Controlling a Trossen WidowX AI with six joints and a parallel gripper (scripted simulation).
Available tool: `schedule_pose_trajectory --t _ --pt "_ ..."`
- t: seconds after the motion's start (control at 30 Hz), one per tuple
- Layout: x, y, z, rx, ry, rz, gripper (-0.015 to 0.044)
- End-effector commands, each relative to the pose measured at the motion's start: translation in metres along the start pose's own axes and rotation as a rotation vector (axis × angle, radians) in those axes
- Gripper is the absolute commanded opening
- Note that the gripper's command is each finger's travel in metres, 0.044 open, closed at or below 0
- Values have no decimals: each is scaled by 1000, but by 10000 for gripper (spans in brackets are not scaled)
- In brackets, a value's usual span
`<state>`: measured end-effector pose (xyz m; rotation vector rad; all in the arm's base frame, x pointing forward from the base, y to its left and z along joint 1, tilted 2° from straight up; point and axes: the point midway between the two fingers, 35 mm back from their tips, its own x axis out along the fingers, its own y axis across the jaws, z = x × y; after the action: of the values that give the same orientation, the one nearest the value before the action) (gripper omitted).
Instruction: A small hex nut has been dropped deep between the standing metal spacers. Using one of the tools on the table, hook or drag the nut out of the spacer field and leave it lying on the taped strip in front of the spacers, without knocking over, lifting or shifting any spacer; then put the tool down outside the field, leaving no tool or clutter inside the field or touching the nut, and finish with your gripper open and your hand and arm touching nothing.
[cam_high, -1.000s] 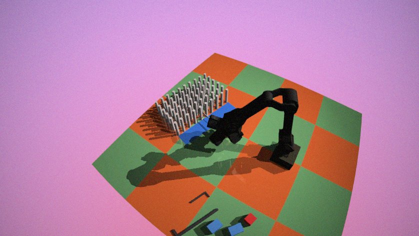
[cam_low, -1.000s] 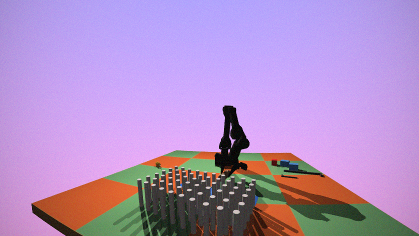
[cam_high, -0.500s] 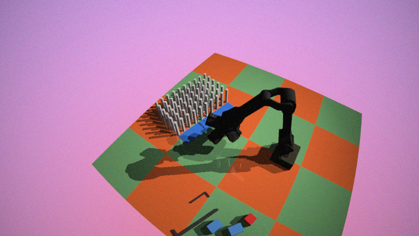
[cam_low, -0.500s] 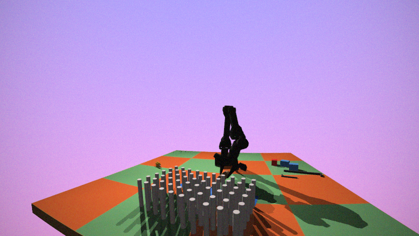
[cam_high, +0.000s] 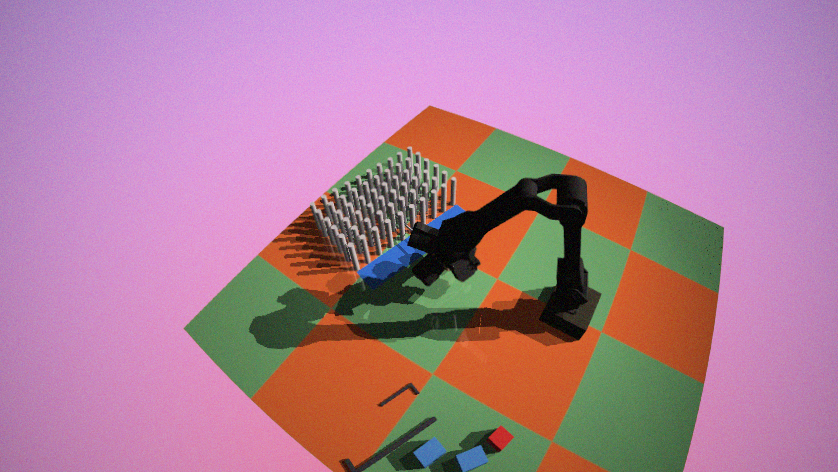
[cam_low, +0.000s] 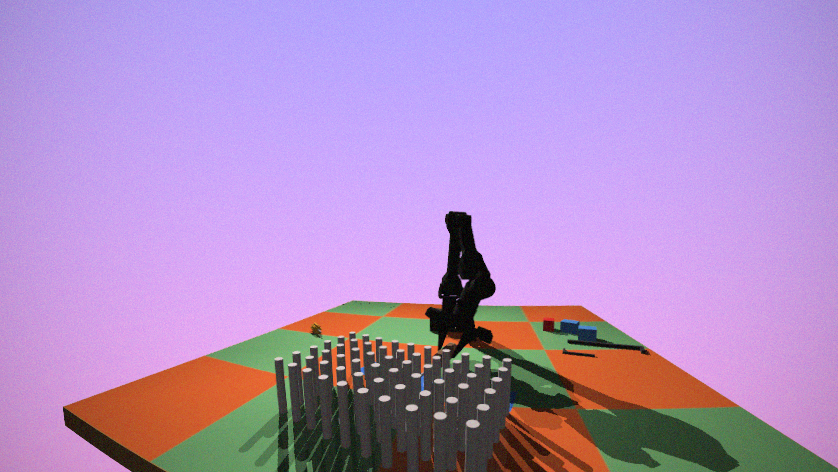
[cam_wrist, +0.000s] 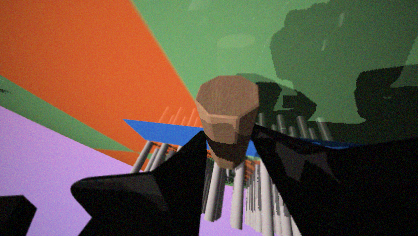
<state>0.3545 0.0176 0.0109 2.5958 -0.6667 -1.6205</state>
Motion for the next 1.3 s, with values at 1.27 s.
schedule_pose_trajectory --t 1.27 --pt "9 -6 -23 2 9 -2 0"
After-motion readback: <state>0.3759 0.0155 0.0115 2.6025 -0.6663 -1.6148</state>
